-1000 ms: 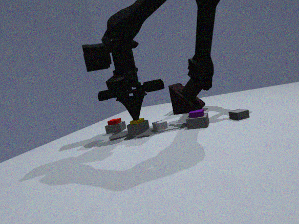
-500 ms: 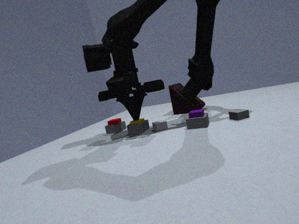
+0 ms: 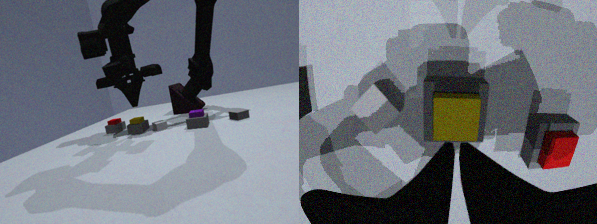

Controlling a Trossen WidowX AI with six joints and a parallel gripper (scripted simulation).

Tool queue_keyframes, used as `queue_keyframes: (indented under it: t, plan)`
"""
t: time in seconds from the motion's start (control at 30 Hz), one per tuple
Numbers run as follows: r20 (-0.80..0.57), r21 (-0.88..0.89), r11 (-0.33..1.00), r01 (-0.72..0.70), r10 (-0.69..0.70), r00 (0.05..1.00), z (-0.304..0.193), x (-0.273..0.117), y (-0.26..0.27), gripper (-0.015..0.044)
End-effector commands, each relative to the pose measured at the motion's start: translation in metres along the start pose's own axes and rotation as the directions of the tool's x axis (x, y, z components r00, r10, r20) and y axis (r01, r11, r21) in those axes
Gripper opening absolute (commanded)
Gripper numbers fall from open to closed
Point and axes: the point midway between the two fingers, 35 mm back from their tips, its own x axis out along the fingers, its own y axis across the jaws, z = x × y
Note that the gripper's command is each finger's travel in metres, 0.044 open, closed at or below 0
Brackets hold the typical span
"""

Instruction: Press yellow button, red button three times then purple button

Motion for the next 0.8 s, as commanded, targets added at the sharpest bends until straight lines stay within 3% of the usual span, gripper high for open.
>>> queue_keyframes:
  t: [0.0, 0.23, 0.5, 0.7, 0.77]
  plan:
    - [0.016, -0.011, 1.0, 0.019, -0.019, 1.0, 0.001, -0.045, -0.002, 0.002]
    - [0.016, -0.011, 1.0, 0.019, -0.019, 1.0, 0.0, -0.053, -0.003, 0.002]
    - [0.015, -0.011, 1.0, 0.025, -0.025, 1.0, -0.029, -0.056, -0.096, 0.002]
    - [0.015, -0.011, 1.0, 0.025, -0.025, 1.0, -0.029, -0.053, -0.099, 0.002]
    - [0.016, -0.012, 1.0, 0.025, -0.025, 1.0, -0.028, -0.032, -0.1, 0.002]
